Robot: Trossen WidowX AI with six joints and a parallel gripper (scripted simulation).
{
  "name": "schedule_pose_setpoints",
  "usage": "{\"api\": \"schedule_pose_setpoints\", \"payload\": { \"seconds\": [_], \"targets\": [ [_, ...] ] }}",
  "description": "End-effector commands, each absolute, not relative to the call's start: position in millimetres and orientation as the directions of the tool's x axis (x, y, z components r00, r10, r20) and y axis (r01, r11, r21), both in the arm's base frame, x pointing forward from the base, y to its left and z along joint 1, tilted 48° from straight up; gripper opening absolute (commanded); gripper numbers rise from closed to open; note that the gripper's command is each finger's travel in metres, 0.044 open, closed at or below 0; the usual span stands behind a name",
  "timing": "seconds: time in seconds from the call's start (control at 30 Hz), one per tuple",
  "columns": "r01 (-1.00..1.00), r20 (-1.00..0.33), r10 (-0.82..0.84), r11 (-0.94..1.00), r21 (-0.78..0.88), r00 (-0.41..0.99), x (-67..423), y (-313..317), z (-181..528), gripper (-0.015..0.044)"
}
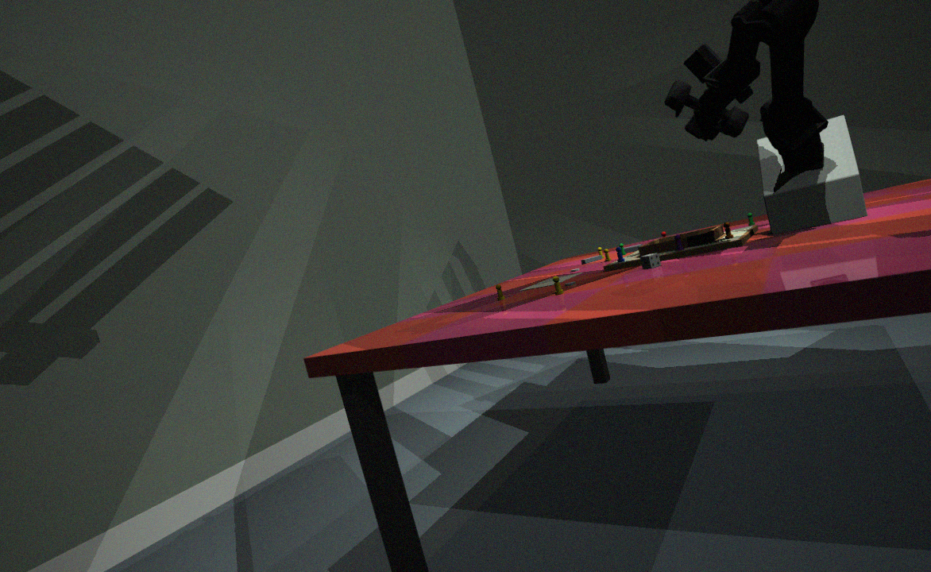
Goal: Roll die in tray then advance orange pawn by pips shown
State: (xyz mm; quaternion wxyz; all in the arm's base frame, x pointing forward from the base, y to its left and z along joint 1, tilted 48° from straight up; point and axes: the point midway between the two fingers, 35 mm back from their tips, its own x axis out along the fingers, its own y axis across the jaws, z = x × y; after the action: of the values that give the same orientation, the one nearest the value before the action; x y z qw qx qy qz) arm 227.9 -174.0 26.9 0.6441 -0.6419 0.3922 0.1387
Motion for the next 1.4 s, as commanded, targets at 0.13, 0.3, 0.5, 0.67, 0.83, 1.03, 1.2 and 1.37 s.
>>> {"api": "schedule_pose_setpoints", "payload": {
  "seconds": [0.13, 0.3, 0.5, 0.67, 0.83, 1.03, 1.2, 1.37],
  "targets": [
    [-0.619, -0.709, -0.145, 0.391, -0.681, 0.690, 264.3, -137.7, 36.5, 0.0275],
    [-0.580, -0.734, 0.101, 0.688, -0.437, 0.672, 301.0, -77.1, 52.9, 0.0275],
    [-0.556, -0.745, 0.256, 0.811, -0.182, 0.616, 313.6, -32.7, 63.9, 0.0275],
    [-0.514, -0.749, 0.372, 0.856, 0.048, 0.549, 318.5, 4.9, 74.0, 0.0275],
    [-0.440, -0.748, 0.477, 0.855, 0.275, 0.461, 319.6, 43.2, 85.0, 0.0275],
    [-0.284, -0.739, 0.583, 0.812, 0.511, 0.337, 314.4, 88.9, 100.6, 0.0275],
    [-0.108, -0.725, 0.651, 0.756, 0.645, 0.224, 304.6, 125.6, 115.0, 0.0275],
    [0.092, -0.706, 0.700, 0.700, 0.708, 0.107, 290.4, 160.4, 130.6, 0.0275]
  ]
}}
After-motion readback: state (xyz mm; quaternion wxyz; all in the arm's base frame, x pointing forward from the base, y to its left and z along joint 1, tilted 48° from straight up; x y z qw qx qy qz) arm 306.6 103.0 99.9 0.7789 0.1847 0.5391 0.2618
